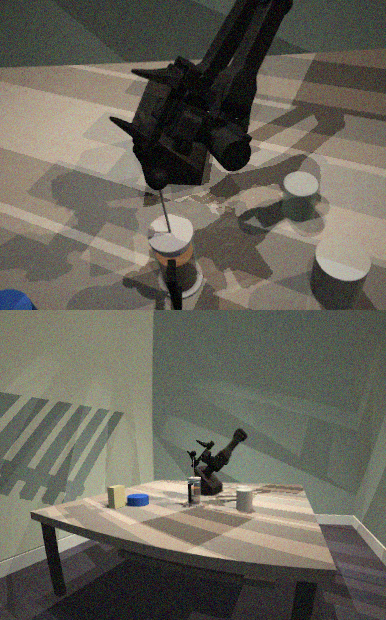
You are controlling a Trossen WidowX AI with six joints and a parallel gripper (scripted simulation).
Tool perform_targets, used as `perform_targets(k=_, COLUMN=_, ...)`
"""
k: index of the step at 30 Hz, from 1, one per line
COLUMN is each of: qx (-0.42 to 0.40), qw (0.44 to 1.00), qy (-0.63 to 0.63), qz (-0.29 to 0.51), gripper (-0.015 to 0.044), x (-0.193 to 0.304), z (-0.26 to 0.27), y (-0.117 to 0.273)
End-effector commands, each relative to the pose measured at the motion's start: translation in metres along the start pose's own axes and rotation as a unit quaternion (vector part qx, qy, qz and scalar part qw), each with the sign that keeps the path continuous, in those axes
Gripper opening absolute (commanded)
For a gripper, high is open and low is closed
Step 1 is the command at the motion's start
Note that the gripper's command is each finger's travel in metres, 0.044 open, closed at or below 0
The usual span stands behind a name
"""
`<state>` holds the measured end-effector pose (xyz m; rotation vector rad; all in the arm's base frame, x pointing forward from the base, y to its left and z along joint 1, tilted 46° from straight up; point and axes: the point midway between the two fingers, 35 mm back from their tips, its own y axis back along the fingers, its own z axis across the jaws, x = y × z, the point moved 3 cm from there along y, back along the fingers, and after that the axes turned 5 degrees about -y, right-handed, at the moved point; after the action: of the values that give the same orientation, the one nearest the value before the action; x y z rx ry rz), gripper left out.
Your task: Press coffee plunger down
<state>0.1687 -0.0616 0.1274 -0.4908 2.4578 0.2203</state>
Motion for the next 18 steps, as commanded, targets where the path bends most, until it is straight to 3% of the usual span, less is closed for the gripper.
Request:
perform_targets(k=1, qx=-0.003, qw=1.000, qy=0.001, qz=0.002, gripper=0.0426, x=0.000, z=0.001, y=0.000)
perform_targets(k=8, qx=-0.100, qw=0.992, qy=0.026, qz=0.067, gripper=0.0440, x=0.000, z=0.019, y=-0.015)
perform_targets(k=18, qx=-0.397, qw=0.893, qy=-0.017, qz=0.211, gripper=0.0440, x=-0.003, z=0.059, y=-0.039)
